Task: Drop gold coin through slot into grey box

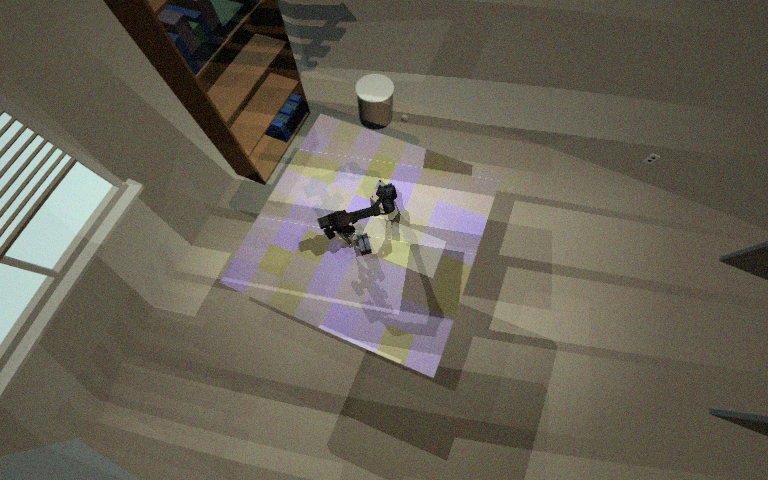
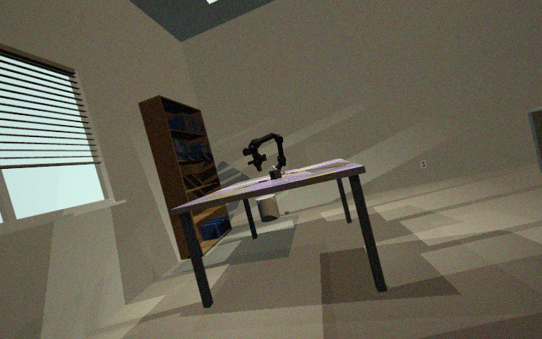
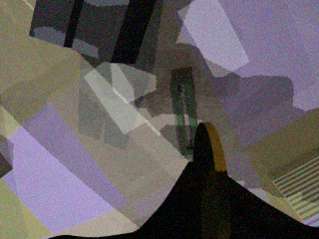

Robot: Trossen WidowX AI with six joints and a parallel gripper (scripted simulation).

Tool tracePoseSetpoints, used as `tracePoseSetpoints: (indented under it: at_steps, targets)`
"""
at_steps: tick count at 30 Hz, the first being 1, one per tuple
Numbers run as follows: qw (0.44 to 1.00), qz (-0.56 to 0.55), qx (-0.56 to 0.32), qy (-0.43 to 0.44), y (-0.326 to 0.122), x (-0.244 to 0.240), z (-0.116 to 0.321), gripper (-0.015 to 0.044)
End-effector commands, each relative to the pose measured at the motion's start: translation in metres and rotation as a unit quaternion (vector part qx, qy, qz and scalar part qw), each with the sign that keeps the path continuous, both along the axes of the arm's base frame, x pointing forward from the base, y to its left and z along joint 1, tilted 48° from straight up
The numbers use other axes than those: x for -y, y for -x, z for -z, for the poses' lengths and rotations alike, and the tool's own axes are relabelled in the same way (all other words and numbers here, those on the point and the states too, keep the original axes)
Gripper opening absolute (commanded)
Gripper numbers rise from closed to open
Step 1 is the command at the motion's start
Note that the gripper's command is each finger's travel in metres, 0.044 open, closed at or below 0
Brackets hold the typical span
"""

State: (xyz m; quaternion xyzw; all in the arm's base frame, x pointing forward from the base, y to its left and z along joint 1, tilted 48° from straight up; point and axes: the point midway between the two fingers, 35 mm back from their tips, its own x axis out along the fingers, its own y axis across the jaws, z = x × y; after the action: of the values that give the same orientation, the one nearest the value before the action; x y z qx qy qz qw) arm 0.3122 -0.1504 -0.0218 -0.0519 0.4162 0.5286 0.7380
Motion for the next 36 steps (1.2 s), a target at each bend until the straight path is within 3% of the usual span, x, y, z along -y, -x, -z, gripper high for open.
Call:
tracePoseSetpoints:
  at_steps: [1,8,36]
  targets:
    - [0.997,0.049,-0.053,-0.003,-0.001,0.004,0.0,0.0]
    - [0.984,0.121,-0.132,-0.013,-0.003,0.005,0.0,0.0]
    - [0.983,0.124,-0.135,-0.012,-0.012,-0.027,-0.039,0.0]
